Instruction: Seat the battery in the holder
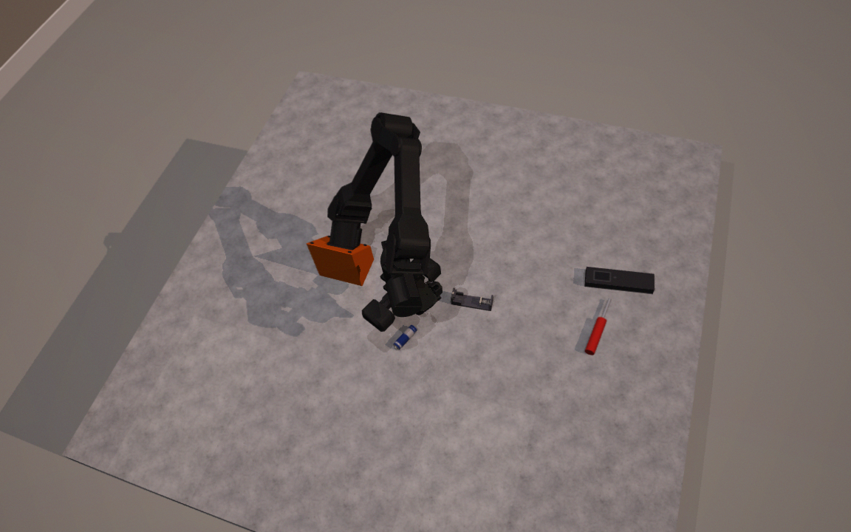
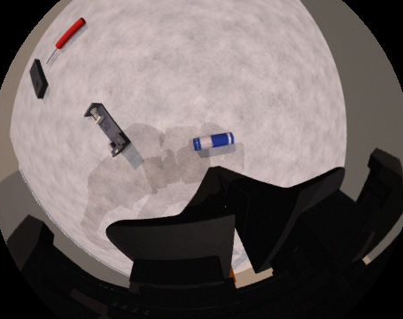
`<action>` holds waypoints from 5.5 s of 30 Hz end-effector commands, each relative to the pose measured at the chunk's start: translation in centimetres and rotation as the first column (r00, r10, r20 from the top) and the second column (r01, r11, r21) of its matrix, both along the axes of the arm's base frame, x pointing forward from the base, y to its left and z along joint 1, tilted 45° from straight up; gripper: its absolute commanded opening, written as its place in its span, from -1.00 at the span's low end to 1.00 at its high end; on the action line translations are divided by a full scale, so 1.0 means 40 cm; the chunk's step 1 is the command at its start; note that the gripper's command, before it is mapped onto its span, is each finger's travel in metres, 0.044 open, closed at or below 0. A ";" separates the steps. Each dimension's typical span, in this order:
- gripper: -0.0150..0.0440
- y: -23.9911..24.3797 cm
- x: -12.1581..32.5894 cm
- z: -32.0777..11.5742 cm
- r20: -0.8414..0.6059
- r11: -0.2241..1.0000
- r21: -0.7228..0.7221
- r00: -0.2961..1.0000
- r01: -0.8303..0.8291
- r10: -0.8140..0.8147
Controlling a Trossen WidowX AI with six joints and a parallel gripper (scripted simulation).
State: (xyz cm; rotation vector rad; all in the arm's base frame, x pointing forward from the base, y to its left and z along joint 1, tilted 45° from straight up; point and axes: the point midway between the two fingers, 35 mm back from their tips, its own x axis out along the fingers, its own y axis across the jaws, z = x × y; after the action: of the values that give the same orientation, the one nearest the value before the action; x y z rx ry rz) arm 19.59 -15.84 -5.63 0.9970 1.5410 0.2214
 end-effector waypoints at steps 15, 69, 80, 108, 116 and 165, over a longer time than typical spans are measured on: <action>0.04 0.018 -0.004 -0.035 0.288 0.947 -0.083 0.903 -0.309 0.320; 0.26 0.123 -0.002 -0.189 0.619 0.460 -0.598 -0.014 -0.656 0.785; 0.26 0.154 0.000 -0.219 0.620 0.461 -0.598 -0.015 -0.656 0.784; -0.29 0.096 -0.005 -0.163 0.616 0.463 -0.601 -0.010 -0.652 0.787; -0.29 0.076 -0.009 -0.137 0.619 0.461 -0.597 -0.011 -0.656 0.785; -0.29 0.270 0.309 0.127 0.243 0.915 -0.081 0.883 -0.395 0.402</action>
State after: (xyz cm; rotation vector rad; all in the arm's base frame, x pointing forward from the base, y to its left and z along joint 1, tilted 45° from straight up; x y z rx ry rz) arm 31.87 -5.79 0.15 0.5985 1.4315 0.5779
